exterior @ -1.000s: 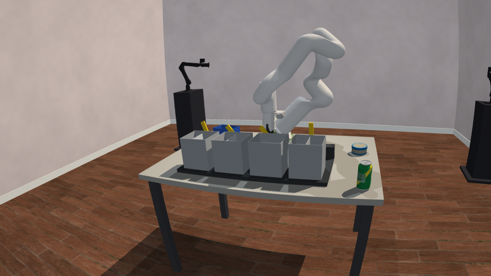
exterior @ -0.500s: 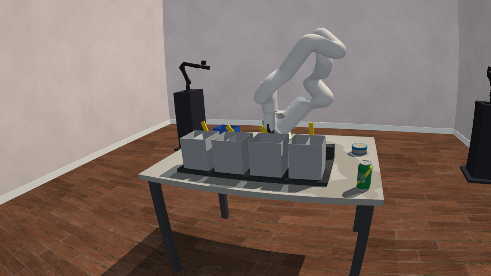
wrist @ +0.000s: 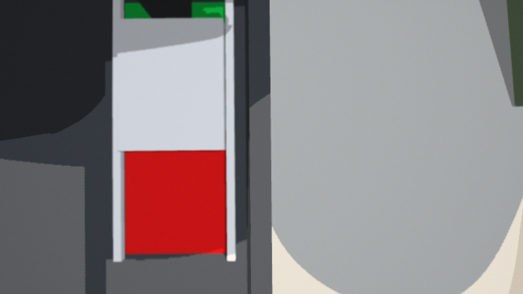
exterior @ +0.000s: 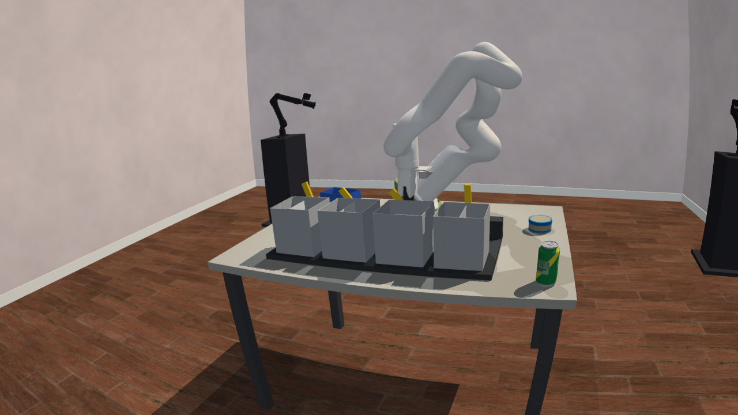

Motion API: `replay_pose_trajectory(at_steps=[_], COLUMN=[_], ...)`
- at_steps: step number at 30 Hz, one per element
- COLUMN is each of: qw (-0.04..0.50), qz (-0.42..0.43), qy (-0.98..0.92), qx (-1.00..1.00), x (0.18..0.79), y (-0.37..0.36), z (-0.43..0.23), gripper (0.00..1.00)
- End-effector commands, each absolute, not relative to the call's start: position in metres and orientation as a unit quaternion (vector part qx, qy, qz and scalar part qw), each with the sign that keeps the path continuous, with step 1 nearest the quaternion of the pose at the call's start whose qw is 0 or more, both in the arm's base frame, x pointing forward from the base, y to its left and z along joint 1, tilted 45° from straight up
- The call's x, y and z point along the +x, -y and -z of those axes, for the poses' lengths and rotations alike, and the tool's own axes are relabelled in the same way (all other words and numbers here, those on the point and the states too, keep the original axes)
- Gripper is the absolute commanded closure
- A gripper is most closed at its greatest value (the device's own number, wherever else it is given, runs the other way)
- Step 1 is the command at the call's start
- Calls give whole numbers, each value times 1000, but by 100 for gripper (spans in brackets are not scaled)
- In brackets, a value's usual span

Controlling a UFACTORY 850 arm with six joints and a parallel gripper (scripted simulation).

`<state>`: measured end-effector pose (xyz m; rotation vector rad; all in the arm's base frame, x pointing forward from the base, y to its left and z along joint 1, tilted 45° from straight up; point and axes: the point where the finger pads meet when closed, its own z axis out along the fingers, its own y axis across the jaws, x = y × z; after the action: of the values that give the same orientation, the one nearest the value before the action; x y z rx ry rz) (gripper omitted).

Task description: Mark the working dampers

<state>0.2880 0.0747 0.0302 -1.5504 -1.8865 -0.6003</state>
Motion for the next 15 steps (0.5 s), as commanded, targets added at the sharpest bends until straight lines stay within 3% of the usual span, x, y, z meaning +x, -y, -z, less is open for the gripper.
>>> replay_pose_trajectory(at_steps=[1, 15], qw=[308, 308], qz=[227, 227], qy=[714, 714], qx=[-587, -587], x=[288, 287], y=[-76, -82], z=[-32, -38], gripper=[100, 100])
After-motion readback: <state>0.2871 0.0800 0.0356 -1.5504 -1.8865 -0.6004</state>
